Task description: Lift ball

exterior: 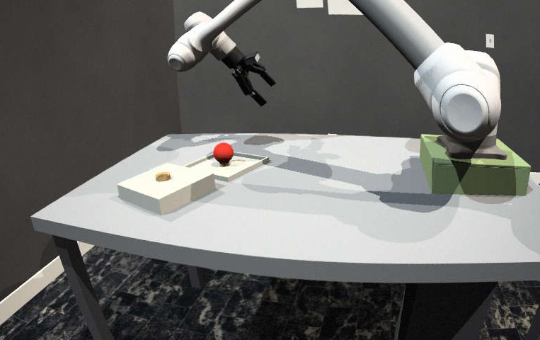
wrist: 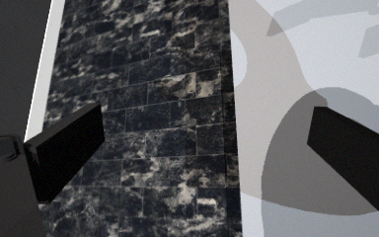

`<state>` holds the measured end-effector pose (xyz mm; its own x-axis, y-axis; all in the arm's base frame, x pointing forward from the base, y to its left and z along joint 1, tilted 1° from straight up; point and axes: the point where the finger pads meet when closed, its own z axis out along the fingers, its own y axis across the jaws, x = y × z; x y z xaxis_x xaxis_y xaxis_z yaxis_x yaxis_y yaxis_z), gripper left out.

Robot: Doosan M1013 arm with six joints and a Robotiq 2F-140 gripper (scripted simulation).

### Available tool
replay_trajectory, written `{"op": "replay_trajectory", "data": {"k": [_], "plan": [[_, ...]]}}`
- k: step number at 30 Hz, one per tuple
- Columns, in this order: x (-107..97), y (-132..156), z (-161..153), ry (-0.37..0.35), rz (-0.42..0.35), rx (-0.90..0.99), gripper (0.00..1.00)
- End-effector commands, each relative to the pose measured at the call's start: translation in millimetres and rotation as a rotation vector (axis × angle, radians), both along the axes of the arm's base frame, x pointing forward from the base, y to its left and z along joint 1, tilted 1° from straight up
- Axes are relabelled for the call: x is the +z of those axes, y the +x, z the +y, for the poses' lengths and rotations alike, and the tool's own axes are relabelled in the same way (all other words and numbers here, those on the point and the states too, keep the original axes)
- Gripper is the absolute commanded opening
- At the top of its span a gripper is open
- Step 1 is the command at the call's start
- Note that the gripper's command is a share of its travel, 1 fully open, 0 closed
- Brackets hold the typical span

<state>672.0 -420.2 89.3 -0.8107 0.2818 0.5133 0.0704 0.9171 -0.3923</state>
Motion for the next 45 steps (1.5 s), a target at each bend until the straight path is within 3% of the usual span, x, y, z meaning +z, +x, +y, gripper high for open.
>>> {"op": "replay_trajectory", "data": {"k": [1, 7, 8, 9, 13, 14, 16, 18, 26, 30, 31, 33, 36, 42, 43, 45], "plan": [[0, 1, 2, 0.007, -0.003, 0.008, 1.00], [-12, 21, 65, 0.182, -0.055, 0.234, 1.00], [-12, 22, 67, 0.186, -0.057, 0.239, 1.00], [-16, 27, 88, 0.237, -0.074, 0.312, 1.00], [-20, 36, 121, 0.313, -0.101, 0.429, 1.00], [-22, 40, 141, 0.356, -0.118, 0.500, 1.00], [-22, 40, 141, 0.356, -0.118, 0.500, 1.00], [-26, 47, 178, 0.427, -0.149, 0.629, 1.00], [-29, 57, 268, 0.568, -0.225, 0.944, 1.00], [-29, 59, 303, 0.610, -0.255, 1.068, 1.00], [-28, 60, 325, 0.633, -0.273, 1.148, 1.00], [-28, 60, 325, 0.633, -0.273, 1.148, 1.00], [-26, 59, 364, 0.665, -0.307, 1.293, 1.00], [-26, 59, 371, 0.670, -0.313, 1.320, 1.00], [-33, 58, 371, 0.672, -0.313, 1.320, 1.00], [-67, 56, 371, 0.678, -0.310, 1.319, 1.00]]}}
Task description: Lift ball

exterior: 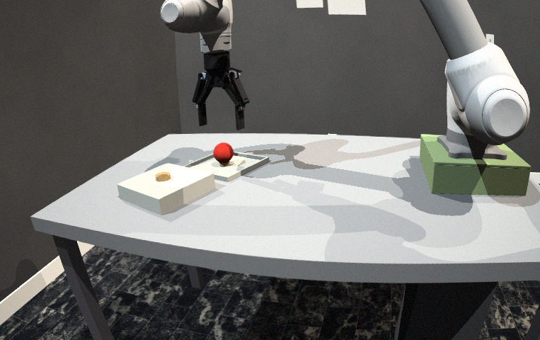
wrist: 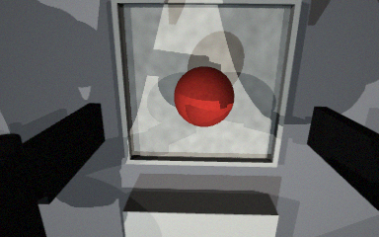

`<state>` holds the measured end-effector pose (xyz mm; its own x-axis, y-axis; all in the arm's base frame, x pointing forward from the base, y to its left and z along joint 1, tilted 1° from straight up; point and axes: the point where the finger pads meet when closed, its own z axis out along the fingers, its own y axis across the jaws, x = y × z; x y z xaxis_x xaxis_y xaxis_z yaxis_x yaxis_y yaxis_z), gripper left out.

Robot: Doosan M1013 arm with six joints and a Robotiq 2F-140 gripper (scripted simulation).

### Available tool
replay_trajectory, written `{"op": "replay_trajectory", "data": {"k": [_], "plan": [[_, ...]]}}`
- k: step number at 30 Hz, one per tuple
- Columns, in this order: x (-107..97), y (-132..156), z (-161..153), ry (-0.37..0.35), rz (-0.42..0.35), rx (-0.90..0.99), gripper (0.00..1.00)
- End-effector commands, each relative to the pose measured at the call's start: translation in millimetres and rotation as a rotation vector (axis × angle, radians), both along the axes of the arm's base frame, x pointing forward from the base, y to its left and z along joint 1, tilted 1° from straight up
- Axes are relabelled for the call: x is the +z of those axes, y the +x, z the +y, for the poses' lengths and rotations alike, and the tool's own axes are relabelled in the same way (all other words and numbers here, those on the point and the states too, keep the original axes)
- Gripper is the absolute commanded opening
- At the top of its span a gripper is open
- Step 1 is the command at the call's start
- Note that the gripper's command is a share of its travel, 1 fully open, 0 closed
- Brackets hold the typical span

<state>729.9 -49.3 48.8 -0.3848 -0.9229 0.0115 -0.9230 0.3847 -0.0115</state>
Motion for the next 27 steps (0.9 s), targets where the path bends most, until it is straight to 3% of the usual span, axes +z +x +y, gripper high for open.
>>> {"op": "replay_trajectory", "data": {"k": [1, 3, 5, 7, 17, 18, 27], "plan": [[-41, -2, 0, 0.003, 0.005, 0.001, 1.00], [-65, -2, 0, 0.004, 0.005, 0.001, 1.00], [-65, -2, 0, 0.004, 0.005, 0.001, 1.00], [-83, -2, 0, 0.004, 0.005, 0.001, 1.00], [-85, -2, 0, 0.004, 0.005, 0.001, 1.00], [-85, -2, 0, 0.004, 0.005, 0.001, 0.10], [-85, -2, 0, 0.004, 0.005, 0.001, 0.10]]}}
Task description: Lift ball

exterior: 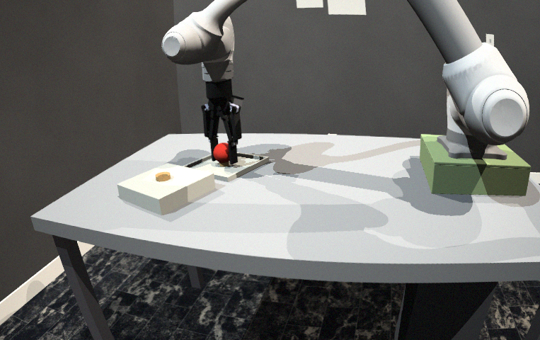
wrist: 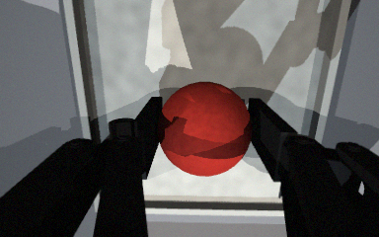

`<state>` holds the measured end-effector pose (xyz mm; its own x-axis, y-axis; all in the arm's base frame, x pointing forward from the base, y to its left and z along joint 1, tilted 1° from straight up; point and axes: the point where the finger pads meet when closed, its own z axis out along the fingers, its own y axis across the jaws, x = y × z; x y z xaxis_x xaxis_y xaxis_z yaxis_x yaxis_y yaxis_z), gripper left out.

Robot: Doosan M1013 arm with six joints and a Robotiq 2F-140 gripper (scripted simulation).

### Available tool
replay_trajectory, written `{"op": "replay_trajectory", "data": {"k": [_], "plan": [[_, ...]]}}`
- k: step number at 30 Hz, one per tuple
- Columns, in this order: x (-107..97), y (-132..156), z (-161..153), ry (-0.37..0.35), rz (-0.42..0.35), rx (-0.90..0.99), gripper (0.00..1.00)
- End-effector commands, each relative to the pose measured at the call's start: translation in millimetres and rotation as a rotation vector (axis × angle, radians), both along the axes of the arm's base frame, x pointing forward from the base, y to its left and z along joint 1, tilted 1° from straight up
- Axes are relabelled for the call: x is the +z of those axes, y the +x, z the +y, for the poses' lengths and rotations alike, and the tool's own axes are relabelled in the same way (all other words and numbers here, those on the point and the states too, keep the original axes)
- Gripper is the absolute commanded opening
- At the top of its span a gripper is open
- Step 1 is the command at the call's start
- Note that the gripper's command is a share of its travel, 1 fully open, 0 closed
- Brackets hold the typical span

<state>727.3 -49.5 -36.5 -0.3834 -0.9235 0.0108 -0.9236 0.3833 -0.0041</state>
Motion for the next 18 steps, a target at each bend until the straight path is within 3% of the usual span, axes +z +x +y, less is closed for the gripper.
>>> {"op": "replay_trajectory", "data": {"k": [1, 7, 10, 12, 15, 18], "plan": [[1, 0, 0, 0.000, -0.001, 0.000, 0.10], [4, 1, 0, 0.000, -0.001, 0.000, 0.10], [28, 1, 0, 0.000, -0.002, 0.000, 0.10], [28, 1, 0, 0.000, -0.002, 0.000, 0.10], [63, 1, 1, 0.000, -0.002, 0.000, 0.10], [79, 1, 1, 0.000, -0.002, 0.000, 0.10]]}}
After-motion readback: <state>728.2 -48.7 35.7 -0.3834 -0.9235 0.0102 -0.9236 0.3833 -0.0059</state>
